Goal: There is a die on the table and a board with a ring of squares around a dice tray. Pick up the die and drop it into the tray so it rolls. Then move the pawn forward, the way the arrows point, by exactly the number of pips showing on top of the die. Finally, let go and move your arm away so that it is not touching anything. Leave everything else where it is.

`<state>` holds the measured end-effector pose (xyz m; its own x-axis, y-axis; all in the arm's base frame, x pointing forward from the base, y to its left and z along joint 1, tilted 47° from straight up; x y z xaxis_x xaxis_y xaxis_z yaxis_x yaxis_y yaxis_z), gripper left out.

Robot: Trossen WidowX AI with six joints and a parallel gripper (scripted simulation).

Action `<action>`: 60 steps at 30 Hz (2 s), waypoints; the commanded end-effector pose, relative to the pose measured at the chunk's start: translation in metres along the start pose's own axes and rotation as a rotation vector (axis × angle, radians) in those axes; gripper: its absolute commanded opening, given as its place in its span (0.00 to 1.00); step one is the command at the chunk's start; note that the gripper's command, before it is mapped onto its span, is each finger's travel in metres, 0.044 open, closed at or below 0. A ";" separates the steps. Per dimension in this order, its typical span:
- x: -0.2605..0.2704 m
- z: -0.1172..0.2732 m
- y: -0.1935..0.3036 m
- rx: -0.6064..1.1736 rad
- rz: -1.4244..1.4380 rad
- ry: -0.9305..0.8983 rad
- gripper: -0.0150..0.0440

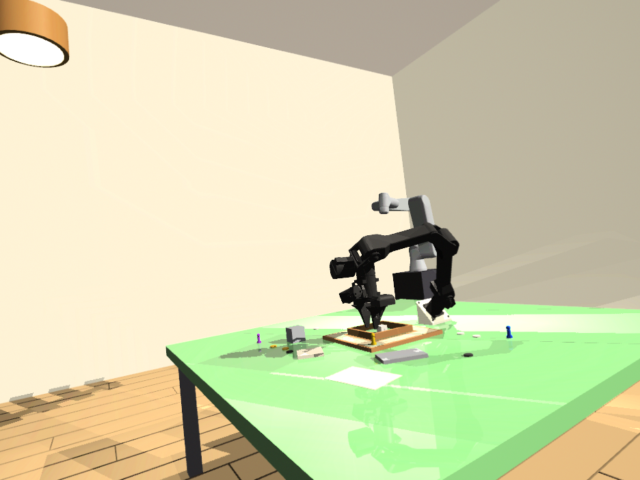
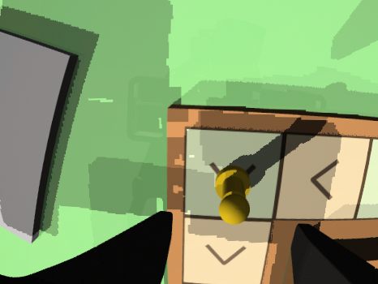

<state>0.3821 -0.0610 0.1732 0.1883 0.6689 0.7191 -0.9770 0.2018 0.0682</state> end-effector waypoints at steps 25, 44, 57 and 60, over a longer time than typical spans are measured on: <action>-0.001 -0.039 0.002 0.007 -0.009 -0.005 0.46; 0.000 -0.011 0.000 -0.018 -0.014 -0.003 0.25; 0.004 0.071 0.009 -0.085 -0.031 0.003 0.25; 0.005 0.085 0.012 -0.097 -0.035 0.004 0.25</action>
<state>0.3668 -0.1088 0.2234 0.2312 0.6566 0.7179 -0.9565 0.2883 0.0444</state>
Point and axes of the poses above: the point midway between the two fingers, 35 mm back from their tips, its own z axis back along the fingers, its own x axis across the jaws, y = z × x, the point moved 8 cm from there along z, back along the fingers, and after that the axes turned 2 degrees about -z, right-handed, at the moved point
